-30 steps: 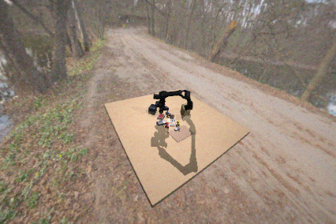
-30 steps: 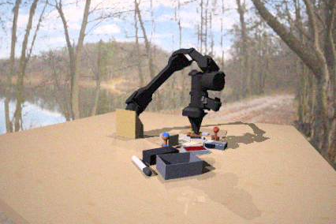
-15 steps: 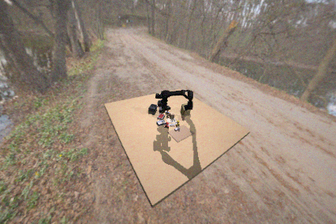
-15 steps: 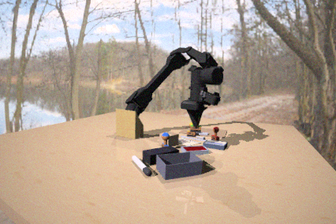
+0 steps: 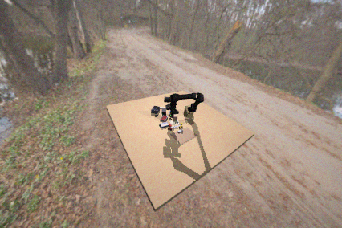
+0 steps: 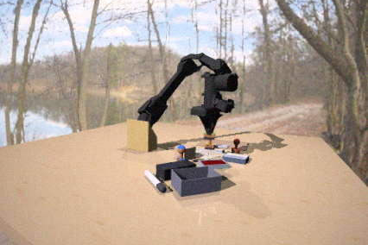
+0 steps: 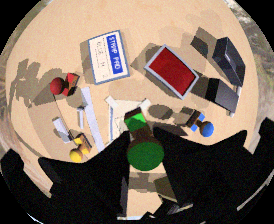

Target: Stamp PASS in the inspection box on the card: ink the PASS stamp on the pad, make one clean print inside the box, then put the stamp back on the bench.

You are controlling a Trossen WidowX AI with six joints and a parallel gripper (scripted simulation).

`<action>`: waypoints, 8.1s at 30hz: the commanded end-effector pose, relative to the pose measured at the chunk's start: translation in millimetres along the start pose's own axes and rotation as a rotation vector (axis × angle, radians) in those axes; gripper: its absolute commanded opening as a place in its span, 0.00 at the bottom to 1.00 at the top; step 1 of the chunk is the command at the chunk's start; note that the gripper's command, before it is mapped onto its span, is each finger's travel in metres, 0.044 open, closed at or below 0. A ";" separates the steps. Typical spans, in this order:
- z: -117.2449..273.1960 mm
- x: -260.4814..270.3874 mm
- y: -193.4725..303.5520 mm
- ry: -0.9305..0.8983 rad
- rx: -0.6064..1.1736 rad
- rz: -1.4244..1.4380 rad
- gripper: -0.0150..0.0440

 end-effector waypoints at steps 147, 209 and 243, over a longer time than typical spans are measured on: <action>-76.5 35.3 31.2 -0.014 -0.005 -0.122 0.25; -77.6 35.3 31.3 -0.014 -0.005 -0.122 0.25; -60.8 34.6 30.3 -0.012 -0.005 -0.122 0.25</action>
Point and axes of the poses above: the point midway between the two fingers, 35 mm back from their tips, its own z axis back along the fingers, its own x axis across the jaws, y = z × x, the point moved 1 cm from there along z, back along the fingers, and after that the axes turned 13 degrees about z, right-handed, at the moved point
